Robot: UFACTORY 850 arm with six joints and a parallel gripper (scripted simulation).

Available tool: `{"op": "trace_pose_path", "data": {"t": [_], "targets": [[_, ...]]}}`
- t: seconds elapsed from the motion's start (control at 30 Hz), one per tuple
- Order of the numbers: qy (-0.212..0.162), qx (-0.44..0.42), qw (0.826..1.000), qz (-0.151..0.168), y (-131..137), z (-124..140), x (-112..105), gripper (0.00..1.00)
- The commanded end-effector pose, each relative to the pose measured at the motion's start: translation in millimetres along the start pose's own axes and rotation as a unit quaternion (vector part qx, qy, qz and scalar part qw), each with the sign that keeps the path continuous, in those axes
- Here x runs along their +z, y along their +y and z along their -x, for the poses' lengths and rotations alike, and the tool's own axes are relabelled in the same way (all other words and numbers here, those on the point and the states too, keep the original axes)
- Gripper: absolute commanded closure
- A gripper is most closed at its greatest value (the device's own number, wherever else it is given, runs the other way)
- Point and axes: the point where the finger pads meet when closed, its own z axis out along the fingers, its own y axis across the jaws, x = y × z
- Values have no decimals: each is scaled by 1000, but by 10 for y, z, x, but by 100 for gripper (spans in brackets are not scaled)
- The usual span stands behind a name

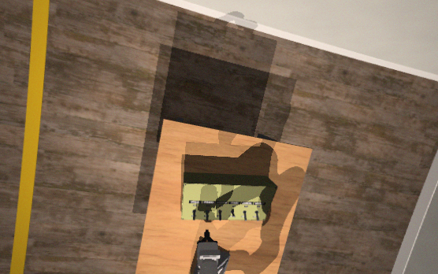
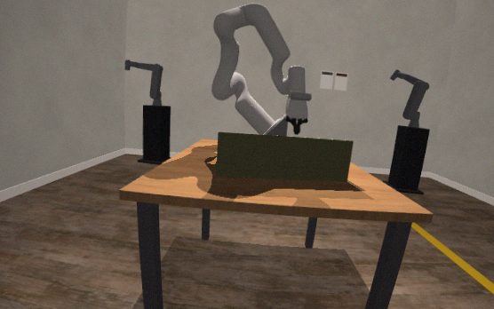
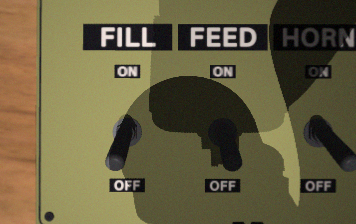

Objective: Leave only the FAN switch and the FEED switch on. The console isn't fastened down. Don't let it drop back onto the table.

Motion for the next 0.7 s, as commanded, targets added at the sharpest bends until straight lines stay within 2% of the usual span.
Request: {"op": "trace_pose_path", "data": {"t": [0.0,0.4,0.67], "targets": [[1,1,1000,-1,-5,-14,160,100],[1,1,1000,-1,-5,-15,415,100],[1,1,1000,-1,-5,-15,488,100]]}}
